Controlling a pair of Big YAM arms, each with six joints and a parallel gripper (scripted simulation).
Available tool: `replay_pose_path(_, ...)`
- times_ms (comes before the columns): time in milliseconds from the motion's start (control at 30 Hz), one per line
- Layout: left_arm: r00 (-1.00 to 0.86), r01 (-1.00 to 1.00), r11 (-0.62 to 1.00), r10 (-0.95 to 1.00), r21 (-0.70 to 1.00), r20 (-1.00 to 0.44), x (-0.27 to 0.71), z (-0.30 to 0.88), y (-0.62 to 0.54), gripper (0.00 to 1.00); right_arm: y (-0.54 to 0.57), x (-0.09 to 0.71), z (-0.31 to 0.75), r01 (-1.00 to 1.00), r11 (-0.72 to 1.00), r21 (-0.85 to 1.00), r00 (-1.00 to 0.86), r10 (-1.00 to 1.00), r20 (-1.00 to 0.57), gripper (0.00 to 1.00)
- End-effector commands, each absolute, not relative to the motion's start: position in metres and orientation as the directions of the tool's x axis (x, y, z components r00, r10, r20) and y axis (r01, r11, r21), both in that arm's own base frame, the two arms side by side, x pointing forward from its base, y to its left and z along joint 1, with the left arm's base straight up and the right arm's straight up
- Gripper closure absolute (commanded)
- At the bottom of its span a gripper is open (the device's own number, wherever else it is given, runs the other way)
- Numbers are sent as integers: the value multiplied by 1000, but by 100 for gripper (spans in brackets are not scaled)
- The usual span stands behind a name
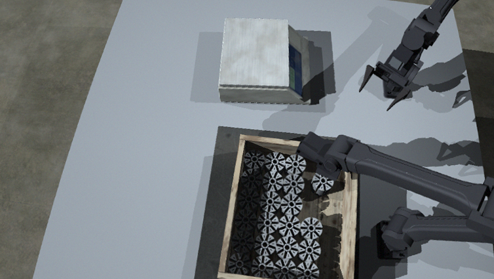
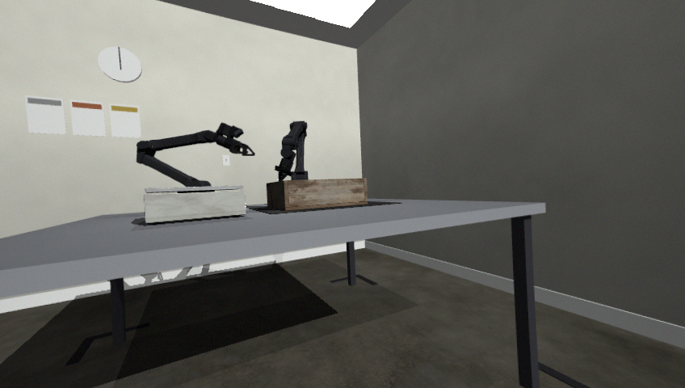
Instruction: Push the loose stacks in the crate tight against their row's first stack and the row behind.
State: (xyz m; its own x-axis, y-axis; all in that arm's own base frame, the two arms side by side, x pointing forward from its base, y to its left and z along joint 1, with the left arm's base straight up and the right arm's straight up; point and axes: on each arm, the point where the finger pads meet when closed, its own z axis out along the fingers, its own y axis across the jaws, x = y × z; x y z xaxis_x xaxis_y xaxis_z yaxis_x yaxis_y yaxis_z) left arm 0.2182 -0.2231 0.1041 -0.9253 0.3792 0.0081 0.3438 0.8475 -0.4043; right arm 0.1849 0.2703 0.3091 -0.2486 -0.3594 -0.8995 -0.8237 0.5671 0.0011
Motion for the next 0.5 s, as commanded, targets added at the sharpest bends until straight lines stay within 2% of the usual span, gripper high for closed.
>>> replay_pose_path(0,-929,336,851,369,-404,6,220,95,-234,100,272,188,350,-824,566,-8,-211,-321,-923,0)
replay_pose_path(467,-930,334,851,367,-406,5,221,55,-219,100,272,188,350,-824,566,-8,-211,-321,-923,0)
